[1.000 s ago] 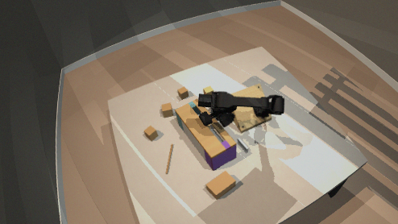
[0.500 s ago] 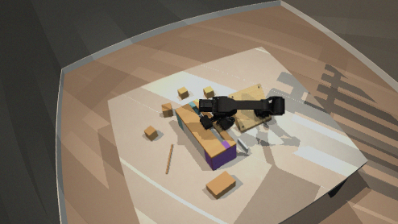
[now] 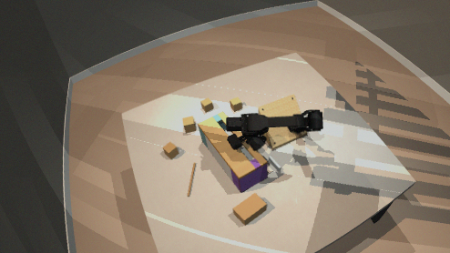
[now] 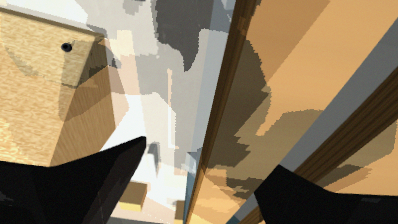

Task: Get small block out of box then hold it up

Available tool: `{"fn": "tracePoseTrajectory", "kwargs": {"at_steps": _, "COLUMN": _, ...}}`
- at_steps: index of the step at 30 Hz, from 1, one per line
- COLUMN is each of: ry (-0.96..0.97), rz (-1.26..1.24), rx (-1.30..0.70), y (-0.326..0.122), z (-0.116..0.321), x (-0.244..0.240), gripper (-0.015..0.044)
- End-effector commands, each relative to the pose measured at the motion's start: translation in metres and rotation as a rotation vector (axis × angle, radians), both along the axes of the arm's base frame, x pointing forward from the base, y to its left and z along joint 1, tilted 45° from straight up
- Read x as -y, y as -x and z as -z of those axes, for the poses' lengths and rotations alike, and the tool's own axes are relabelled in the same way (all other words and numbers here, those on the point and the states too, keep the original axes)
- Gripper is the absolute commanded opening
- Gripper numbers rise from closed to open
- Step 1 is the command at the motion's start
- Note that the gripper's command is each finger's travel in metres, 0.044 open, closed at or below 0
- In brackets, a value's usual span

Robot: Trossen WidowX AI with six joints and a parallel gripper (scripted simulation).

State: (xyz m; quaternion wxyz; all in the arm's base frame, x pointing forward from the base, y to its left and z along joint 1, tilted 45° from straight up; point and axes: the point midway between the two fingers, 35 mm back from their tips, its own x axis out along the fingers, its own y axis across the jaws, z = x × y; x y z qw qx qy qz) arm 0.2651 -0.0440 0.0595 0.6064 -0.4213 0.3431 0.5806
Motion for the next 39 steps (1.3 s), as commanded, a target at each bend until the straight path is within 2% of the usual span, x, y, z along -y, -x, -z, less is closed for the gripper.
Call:
{"fn": "tracePoseTrajectory", "kwargs": {"at_steps": 1, "ry": -0.005, "rz": 0.002, "rx": -0.002, "y": 0.001, "z": 0.004, "x": -0.005, "gripper": 0.0400}}
{"fn": "tracePoseTrajectory", "kwargs": {"at_steps": 39, "ry": 0.002, "rz": 0.000, "rx": 0.001, "y": -0.006, "z": 0.053, "x": 0.047, "gripper": 0.0400}}
